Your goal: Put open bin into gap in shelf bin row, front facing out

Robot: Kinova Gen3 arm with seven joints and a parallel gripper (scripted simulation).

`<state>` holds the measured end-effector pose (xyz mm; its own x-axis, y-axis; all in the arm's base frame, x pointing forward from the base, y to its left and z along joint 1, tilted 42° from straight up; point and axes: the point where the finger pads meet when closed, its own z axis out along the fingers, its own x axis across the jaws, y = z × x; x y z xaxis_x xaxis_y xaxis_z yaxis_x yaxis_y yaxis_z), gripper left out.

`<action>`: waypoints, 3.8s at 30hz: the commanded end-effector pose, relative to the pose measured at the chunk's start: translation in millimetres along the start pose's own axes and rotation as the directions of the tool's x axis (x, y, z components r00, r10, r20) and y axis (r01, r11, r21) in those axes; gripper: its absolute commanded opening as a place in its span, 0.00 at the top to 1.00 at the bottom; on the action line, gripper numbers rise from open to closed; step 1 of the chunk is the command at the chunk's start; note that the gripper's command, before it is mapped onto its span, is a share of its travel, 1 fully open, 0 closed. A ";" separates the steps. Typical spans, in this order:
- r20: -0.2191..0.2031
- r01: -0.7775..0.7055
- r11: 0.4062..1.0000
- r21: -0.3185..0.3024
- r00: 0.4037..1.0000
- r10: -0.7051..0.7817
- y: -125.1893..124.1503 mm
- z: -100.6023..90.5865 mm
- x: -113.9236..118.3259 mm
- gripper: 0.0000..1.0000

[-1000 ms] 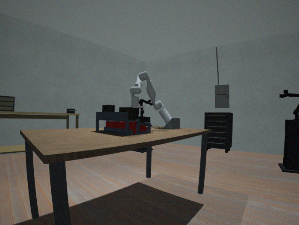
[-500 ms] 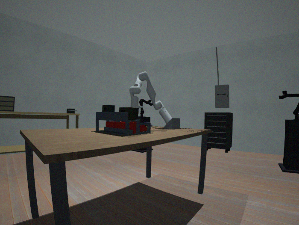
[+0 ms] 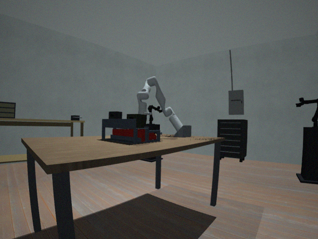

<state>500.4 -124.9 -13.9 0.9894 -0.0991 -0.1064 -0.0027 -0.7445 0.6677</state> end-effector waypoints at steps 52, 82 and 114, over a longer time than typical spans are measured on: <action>-0.002 -0.001 1.000 0.000 1.000 0.001 -0.1 -0.6 32.2 1.00; -0.002 -0.001 1.000 0.000 1.000 0.001 -0.1 -0.6 39.1 1.00; -0.003 -0.001 1.000 0.001 1.000 0.001 -0.1 -0.8 39.8 1.00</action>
<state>538.6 -129.3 -18.5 0.9893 -0.0997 -0.1063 -0.0032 -0.7442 0.6679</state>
